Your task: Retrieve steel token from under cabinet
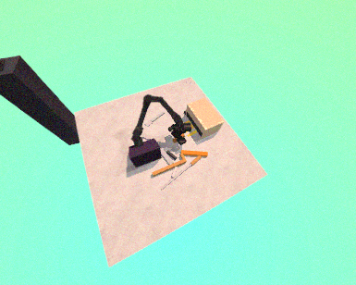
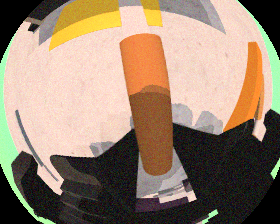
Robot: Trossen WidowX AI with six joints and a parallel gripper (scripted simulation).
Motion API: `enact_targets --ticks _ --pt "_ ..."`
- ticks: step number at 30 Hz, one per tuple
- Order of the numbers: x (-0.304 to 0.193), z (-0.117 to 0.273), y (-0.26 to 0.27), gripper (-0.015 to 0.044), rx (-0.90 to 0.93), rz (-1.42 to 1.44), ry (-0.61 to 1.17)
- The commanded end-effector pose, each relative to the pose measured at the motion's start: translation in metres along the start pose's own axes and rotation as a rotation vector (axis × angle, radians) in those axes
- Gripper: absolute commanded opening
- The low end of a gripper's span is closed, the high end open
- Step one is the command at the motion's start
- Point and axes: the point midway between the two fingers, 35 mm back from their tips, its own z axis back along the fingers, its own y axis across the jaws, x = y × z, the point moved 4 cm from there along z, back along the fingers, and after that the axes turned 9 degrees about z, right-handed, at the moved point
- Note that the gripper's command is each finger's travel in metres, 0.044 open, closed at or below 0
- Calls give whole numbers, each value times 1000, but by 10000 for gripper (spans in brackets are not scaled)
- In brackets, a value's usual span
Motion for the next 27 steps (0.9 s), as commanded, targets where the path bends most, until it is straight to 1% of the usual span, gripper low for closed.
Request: enact_targets --ticks 1,27 --pt "-7 -1 1 0 1 2 2" --pt "-40 -1 5 0 1 1 4"
